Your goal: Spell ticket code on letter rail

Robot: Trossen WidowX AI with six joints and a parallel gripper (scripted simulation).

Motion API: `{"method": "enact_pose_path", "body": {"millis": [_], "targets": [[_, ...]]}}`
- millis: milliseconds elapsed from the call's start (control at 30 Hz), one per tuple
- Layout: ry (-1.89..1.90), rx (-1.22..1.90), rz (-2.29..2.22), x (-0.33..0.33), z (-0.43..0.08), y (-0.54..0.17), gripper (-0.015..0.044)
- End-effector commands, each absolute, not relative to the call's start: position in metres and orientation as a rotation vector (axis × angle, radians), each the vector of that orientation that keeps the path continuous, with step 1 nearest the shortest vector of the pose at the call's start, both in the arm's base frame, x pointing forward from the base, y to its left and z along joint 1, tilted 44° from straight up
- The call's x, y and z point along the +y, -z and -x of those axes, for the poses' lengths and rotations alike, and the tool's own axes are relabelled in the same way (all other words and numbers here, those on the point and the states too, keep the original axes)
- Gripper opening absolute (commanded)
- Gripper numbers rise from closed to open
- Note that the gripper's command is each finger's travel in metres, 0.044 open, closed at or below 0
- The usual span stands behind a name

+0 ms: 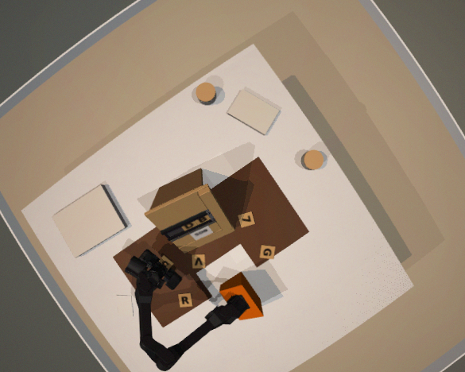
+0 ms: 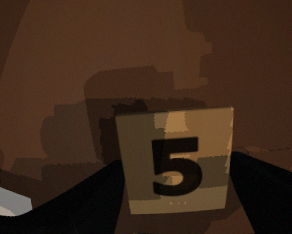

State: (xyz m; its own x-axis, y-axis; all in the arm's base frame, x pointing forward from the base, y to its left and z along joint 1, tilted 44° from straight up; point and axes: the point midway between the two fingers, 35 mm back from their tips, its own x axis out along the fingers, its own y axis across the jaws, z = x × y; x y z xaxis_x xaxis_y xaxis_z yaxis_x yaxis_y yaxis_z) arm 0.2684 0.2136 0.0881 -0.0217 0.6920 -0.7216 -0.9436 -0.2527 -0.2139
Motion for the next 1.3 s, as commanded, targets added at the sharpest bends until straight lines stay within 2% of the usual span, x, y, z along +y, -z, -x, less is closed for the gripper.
{"method": "enact_pose_path", "body": {"millis": [0,667,1267], "targets": [[-1.621,0.381,0.883,0.212,-0.268,-0.091,0.0000],[-1.206,0.684,0.578,0.195,-0.297,-0.098,0.0000],[-0.787,0.805,0.179,0.173,-0.324,-0.115,0.0000]]}}
